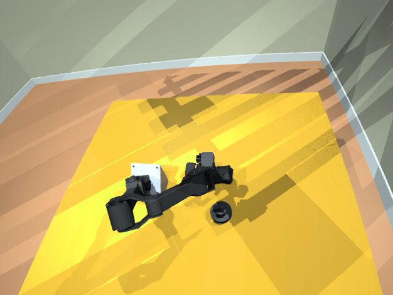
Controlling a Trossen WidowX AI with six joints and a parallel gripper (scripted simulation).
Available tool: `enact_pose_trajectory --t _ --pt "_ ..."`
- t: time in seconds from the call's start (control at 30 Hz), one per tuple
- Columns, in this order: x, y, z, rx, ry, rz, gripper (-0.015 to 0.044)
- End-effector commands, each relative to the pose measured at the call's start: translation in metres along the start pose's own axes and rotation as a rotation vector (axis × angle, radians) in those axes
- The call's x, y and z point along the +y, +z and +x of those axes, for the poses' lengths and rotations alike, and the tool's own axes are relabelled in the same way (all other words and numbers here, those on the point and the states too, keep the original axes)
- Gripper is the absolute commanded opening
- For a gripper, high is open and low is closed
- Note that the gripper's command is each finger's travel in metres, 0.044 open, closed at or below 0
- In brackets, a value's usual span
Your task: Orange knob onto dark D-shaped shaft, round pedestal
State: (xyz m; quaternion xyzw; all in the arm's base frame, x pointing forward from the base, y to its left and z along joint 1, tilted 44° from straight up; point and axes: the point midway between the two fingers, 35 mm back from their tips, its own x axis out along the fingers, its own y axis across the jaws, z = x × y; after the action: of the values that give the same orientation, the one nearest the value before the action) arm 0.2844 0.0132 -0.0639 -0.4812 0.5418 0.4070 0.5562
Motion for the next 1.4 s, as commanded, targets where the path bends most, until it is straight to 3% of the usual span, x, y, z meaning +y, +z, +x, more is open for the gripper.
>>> enact_pose_trajectory --t 0.0,0.9,1.03,1.13,1.37 --pt "0.002 -0.003 -0.003 -0.051 -0.001 -0.001 0.0179" --pt "0.003 -0.028 -0.016 -0.460 0.001 -0.002 0.0179" --pt "0.003 -0.028 -0.018 -0.437 -0.001 -0.002 0.0179" --pt "0.002 -0.027 -0.017 -0.435 -0.003 0.000 0.0258" --pt "0.002 -0.027 -0.017 -0.435 -0.003 0.000 0.0260"
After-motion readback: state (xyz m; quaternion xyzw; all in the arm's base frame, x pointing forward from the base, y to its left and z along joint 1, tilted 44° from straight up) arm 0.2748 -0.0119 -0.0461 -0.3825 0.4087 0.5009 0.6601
